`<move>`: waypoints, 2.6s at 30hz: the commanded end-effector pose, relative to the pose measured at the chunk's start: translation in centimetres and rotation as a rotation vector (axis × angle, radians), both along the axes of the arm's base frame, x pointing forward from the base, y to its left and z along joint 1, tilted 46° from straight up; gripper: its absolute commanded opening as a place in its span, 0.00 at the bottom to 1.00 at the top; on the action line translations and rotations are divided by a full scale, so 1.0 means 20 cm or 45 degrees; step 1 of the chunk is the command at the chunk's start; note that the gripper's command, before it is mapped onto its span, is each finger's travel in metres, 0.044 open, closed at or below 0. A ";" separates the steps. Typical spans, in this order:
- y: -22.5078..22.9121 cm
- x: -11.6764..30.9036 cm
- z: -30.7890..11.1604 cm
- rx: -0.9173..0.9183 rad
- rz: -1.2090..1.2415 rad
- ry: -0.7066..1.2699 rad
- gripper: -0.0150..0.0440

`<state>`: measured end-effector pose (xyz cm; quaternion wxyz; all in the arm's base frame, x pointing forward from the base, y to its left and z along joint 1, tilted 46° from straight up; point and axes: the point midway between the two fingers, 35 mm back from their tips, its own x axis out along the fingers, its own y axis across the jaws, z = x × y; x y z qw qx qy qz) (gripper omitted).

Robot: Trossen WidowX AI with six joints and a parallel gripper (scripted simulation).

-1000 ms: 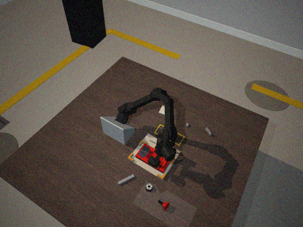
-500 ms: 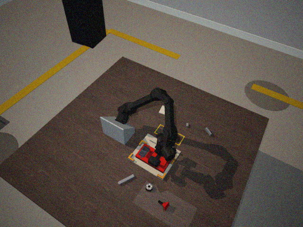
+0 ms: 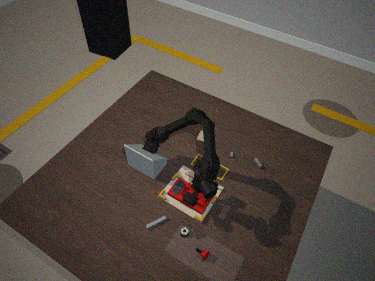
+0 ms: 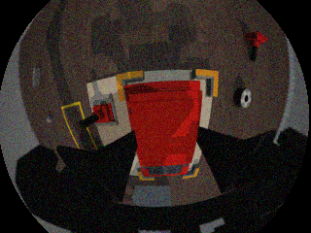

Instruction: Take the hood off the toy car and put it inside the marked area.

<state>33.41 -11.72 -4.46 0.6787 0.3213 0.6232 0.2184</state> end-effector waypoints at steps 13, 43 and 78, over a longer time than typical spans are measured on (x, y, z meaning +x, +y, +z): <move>-0.05 -0.01 0.05 -0.011 -0.002 -0.007 0.25; -0.05 0.00 0.35 -0.012 -0.006 0.004 0.25; 0.55 -0.14 0.95 0.000 -0.002 -0.001 0.25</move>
